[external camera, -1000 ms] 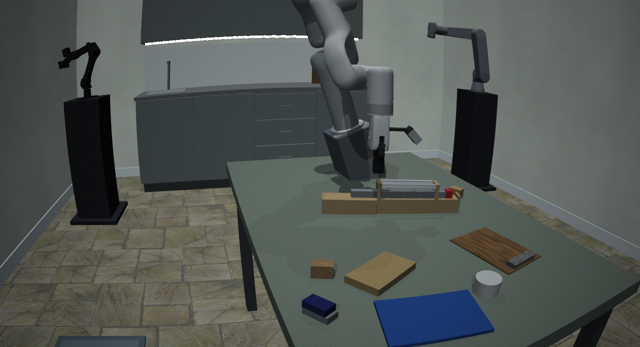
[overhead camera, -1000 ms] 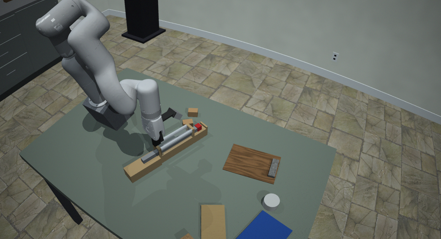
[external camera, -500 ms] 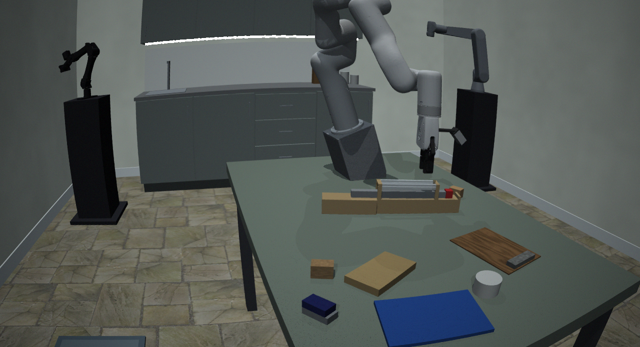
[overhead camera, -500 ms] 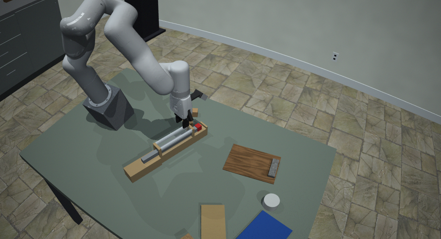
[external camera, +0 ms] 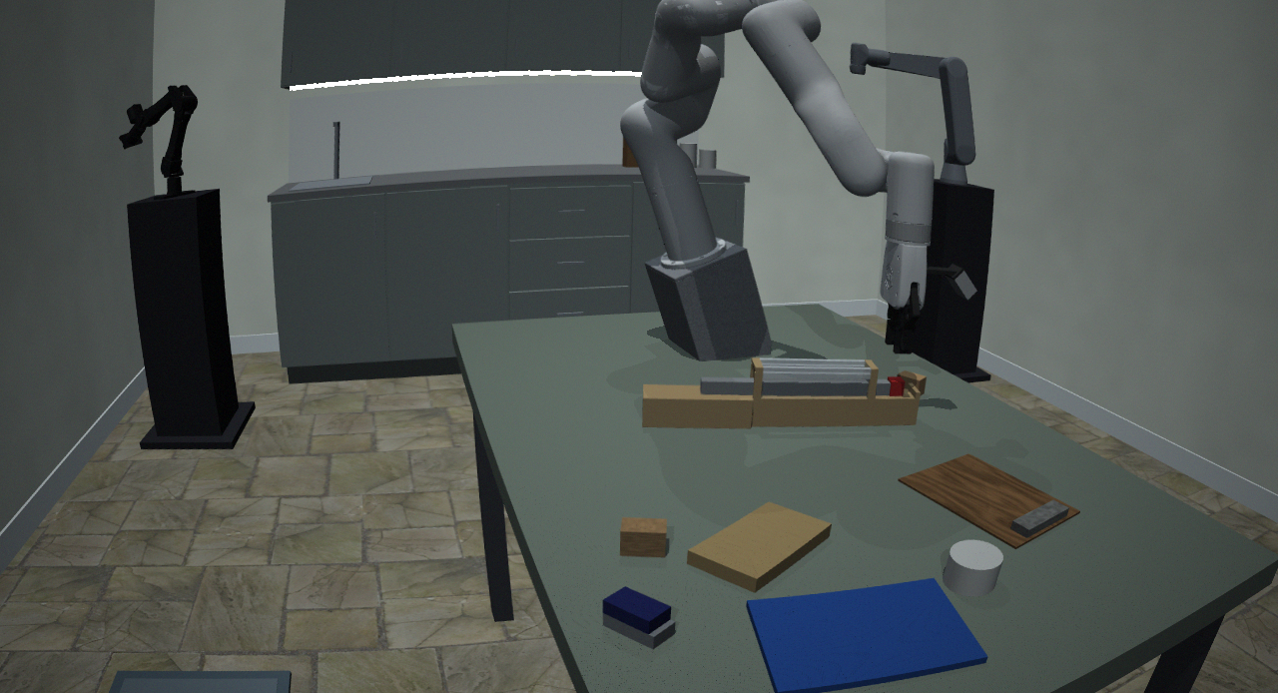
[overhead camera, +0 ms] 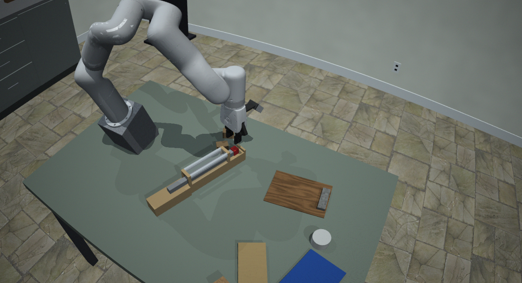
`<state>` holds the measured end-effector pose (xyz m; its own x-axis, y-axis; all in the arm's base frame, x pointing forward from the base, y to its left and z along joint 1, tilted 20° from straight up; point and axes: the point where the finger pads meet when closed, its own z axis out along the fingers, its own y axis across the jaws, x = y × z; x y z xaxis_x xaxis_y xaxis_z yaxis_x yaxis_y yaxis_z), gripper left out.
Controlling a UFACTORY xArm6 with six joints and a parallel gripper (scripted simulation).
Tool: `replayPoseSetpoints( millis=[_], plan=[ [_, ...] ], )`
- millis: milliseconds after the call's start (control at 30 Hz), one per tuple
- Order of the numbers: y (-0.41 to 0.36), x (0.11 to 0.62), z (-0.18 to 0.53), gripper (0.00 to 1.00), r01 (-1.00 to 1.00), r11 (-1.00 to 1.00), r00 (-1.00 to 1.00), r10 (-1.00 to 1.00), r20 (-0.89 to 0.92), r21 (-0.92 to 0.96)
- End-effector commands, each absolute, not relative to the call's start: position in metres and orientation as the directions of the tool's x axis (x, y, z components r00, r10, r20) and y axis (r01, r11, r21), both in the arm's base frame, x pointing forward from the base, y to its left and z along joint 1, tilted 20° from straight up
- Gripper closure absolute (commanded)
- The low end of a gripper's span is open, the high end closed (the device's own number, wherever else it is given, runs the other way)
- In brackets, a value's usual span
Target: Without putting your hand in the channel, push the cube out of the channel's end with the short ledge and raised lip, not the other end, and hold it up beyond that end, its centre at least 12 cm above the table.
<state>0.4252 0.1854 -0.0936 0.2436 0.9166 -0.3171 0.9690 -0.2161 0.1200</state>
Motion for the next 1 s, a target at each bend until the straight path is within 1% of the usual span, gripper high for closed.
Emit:
replayPoseSetpoints(
  millis=[0, 333, 600, 967],
  plan=[
    [0.188, 0.428, -0.093, 0.57, 0.969, -0.216, 0.244, 0.916, -0.317, 0.121],
    [0.187, 0.428, -0.095, 0.57, 0.969, -0.216, 0.244, 0.916, -0.317, 0.121],
    [0.173, 0.430, -0.135, 0.57, 0.969, -0.216, 0.244, 0.916, -0.317, 0.121],
    [0.170, 0.430, -0.142, 0.57, 0.969, -0.216, 0.244, 0.916, -0.317, 0.121]
  ],
)
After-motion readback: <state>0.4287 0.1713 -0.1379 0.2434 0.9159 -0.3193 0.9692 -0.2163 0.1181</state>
